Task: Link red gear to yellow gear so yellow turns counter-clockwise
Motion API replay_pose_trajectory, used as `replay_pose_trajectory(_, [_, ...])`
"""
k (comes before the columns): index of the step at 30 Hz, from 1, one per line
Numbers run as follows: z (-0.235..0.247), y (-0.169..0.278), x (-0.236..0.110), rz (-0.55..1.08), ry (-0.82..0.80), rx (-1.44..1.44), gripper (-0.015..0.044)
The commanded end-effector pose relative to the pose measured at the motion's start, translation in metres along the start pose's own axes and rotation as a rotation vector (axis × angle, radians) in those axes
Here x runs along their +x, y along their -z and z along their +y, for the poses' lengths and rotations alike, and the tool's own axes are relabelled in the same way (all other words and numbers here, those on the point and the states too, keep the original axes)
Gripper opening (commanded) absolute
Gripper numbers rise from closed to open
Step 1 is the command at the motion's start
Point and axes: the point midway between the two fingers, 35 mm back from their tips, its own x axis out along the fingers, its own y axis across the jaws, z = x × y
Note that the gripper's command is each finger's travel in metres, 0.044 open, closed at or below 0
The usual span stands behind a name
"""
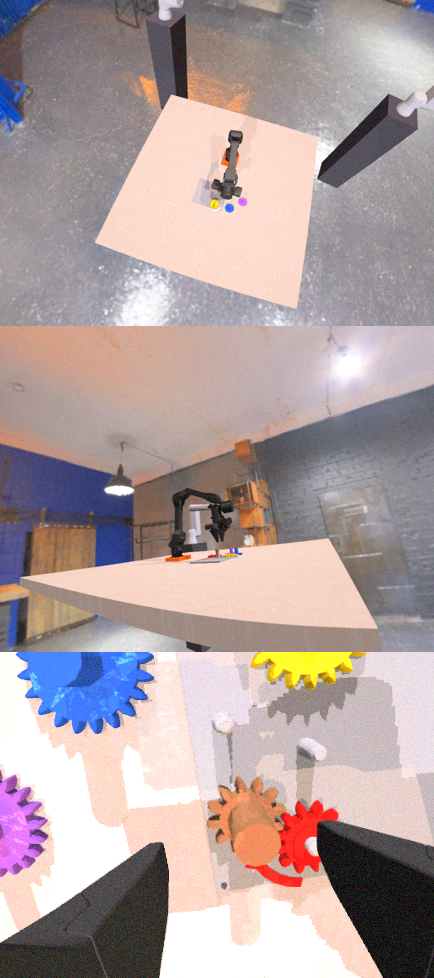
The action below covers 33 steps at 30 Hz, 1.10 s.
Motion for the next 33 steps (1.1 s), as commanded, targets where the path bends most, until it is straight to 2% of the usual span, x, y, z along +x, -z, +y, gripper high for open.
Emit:
replay_pose_trajectory(1, [0.025,-0.031,0.001,0.005,0.0,0.277,0.0324])
replay_pose_trajectory(5, [0.053,-0.061,0.004,0.004,-0.002,0.587,0.0429])
replay_pose_trajectory(6, [0.057,-0.065,0.004,0.004,-0.002,0.627,0.044])
replay_pose_trajectory(17, [0.059,-0.065,0.005,0.004,-0.002,0.64,0.044])
replay_pose_trajectory(24, [0.059,-0.065,0.027,0.004,-0.002,0.64,0.044])
replay_pose_trajectory(33, [0.059,-0.065,0.033,0.004,-0.002,0.64,0.044])
